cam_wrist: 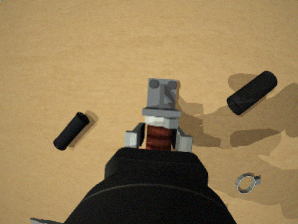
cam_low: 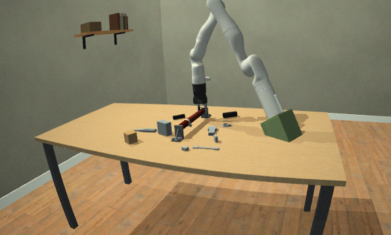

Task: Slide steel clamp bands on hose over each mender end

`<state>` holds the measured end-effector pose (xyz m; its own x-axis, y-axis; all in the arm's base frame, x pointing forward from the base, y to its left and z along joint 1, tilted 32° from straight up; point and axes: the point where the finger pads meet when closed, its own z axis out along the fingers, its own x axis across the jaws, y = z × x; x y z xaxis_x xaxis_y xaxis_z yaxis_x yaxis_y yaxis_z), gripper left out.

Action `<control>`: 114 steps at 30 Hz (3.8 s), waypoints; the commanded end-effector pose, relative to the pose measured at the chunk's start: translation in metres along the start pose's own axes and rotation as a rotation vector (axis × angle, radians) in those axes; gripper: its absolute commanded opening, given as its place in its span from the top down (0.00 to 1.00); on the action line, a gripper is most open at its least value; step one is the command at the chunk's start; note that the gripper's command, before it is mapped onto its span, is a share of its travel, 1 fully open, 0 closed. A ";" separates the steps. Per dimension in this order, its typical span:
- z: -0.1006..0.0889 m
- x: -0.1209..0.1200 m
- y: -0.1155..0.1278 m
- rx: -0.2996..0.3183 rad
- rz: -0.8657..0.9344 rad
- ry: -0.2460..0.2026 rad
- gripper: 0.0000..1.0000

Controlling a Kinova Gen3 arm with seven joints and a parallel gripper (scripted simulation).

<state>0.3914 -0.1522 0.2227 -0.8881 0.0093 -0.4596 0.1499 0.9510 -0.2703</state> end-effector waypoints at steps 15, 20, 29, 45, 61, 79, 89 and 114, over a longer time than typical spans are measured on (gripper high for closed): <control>0.000 -0.003 0.001 -0.005 -0.001 -0.006 0.00; 0.000 -0.003 0.001 -0.005 -0.001 -0.006 0.00; 0.000 -0.003 0.001 -0.005 -0.001 -0.006 0.00; 0.000 -0.003 0.001 -0.005 -0.001 -0.006 0.00; -0.003 -0.003 0.001 -0.006 -0.001 -0.007 0.00; -0.009 0.000 -0.002 0.001 0.006 0.002 0.00; -0.021 -0.002 -0.003 0.002 0.008 -0.003 0.00; -0.063 -0.003 -0.003 0.003 0.010 -0.005 0.00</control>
<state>0.3673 -0.1332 0.2733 -0.8883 0.0069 -0.4593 0.1472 0.9514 -0.2705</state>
